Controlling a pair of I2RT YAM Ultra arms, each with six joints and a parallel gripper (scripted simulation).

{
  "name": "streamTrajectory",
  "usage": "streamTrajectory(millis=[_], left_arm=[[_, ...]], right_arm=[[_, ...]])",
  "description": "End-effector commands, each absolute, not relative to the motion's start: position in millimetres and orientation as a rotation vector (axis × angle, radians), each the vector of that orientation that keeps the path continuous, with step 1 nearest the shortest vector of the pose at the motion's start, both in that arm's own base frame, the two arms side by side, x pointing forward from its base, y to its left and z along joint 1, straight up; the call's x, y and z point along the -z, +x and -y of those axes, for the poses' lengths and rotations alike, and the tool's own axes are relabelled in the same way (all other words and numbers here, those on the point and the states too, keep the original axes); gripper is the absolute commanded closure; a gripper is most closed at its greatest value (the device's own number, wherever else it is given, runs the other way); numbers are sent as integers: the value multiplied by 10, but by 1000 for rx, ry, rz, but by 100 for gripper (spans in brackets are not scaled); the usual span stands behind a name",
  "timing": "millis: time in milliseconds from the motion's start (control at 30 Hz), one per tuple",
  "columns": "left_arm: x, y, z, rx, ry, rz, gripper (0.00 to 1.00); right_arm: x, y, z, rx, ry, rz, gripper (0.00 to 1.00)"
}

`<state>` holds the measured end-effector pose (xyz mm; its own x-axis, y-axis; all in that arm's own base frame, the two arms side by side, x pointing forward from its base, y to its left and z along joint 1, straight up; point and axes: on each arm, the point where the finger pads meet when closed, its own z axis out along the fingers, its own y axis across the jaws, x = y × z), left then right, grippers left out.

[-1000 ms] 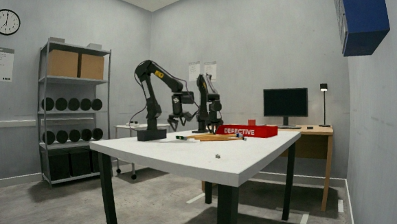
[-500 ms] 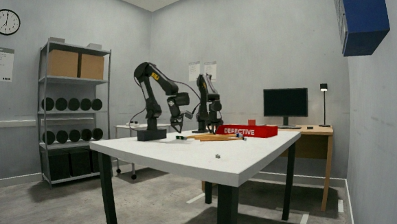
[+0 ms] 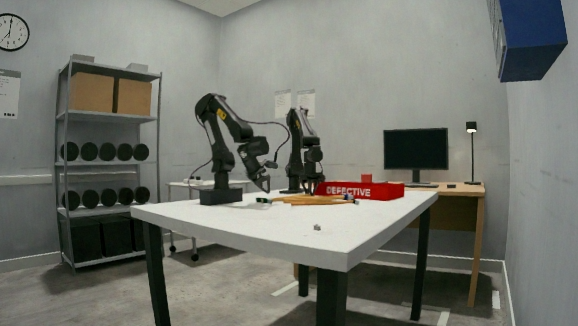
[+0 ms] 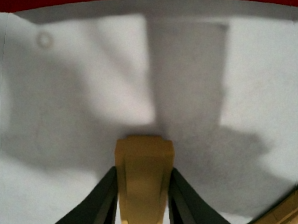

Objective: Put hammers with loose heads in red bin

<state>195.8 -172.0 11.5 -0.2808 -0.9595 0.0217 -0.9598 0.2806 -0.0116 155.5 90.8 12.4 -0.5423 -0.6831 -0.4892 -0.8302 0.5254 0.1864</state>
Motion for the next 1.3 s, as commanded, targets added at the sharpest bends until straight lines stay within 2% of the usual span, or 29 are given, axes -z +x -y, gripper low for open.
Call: streamTrajectory(millis=[0,233,967,1067,1267], left_arm=[[-119,1952,1678,-11,1868,2528,77],[-119,1952,1678,-11,1868,2528,77],[-119,1952,1678,-11,1868,2528,77],[-138,1928,1668,-3,1866,2528,47],[-266,1930,1707,-68,1882,2536,46]], right_arm=[[-154,1631,-937,-552,-1425,-2144,0],[-81,1526,-971,-508,-1555,-1966,0],[-61,1483,-968,-516,-1554,-1986,0],[-61,1483,-968,-516,-1554,-1986,0],[-61,1483,-968,-516,-1554,-1986,0]])
